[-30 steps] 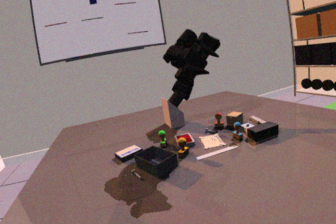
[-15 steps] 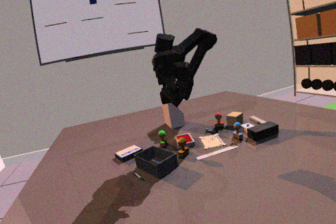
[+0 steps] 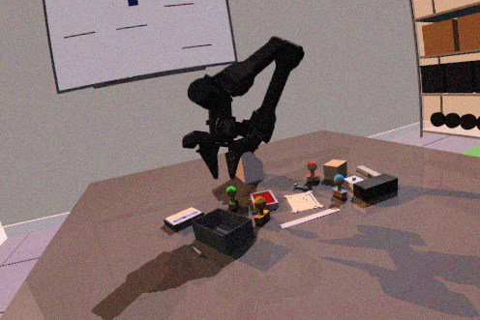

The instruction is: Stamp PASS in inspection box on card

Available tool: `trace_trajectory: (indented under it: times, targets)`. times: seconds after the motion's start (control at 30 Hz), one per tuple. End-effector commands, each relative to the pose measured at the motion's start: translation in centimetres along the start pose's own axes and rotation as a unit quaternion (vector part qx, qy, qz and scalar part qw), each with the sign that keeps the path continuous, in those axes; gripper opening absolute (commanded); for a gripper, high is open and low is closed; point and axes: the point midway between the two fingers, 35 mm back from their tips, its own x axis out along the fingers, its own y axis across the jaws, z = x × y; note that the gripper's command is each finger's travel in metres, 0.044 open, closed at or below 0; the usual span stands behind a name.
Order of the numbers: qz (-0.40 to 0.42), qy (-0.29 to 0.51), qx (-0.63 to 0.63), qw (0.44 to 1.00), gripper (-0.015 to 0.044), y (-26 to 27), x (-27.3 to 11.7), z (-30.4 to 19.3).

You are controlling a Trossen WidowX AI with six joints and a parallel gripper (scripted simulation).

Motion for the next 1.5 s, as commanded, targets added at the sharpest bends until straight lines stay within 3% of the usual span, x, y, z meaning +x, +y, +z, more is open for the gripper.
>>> trace_trajectory:
  times: [0.0, 0.47, 1.47]
  targets:
    - [0.137, 0.164, 0.202, 0.956, 0.0216, 4.7, -1.1, -4.3]
    - [0.137, 0.164, 0.201, 0.956, 0.0216, 4.5, -0.7, -4.4]
    - [0.137, 0.164, 0.201, 0.956, 0.0216, 5.9, 3.8, -5.6]
